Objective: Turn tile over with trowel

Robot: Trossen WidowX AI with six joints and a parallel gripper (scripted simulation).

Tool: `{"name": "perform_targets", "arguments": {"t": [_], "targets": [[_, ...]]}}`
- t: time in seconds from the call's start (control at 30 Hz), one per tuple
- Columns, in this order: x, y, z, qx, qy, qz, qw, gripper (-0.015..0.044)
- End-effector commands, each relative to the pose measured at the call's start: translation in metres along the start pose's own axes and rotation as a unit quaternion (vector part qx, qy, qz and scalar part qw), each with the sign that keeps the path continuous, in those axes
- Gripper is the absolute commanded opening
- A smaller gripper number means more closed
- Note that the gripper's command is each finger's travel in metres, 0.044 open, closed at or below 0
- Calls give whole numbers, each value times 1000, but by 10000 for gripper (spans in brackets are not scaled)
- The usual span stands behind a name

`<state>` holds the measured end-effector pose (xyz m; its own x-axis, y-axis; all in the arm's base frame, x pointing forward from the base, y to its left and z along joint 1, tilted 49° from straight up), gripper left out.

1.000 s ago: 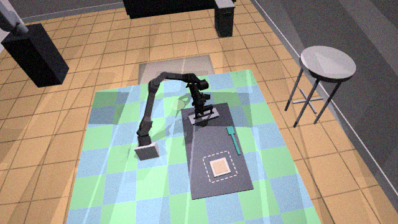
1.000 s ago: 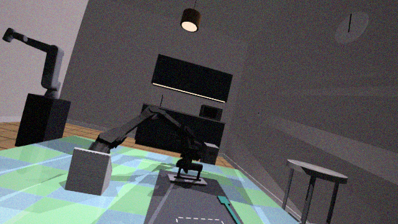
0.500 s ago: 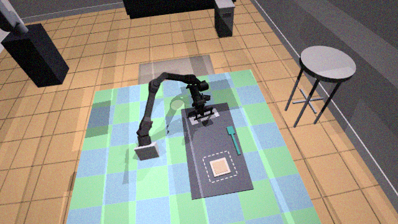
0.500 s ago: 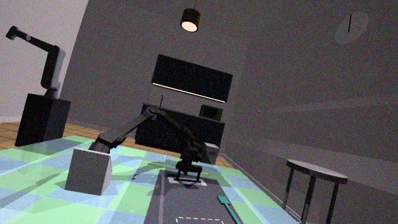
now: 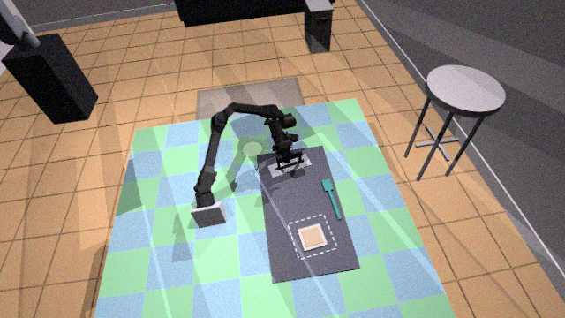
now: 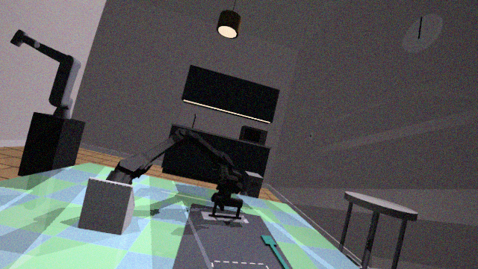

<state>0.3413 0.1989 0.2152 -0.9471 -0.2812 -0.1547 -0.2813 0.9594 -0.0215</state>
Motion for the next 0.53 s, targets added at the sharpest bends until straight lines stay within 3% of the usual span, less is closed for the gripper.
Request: {"name": "perform_targets", "arguments": {"t": [0.0, 0.37, 0.5], "targets": [[-2, 1, -17, 1, -3, 1, 1000, 300], [1, -2, -56, -1, -3, 0, 1000, 300], [27, -45, -77, 0, -3, 0, 1000, 300]]}}
Point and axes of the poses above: the point midway between the two fingers, 35 mm back from their tips, its own z axis out along the fingers, its own y axis across the jaws, x = y × z, the point moved 7 cm from there along -z, back along the fingers, and after that the axes turned 2 degrees about -z, right-handed, at the moved point
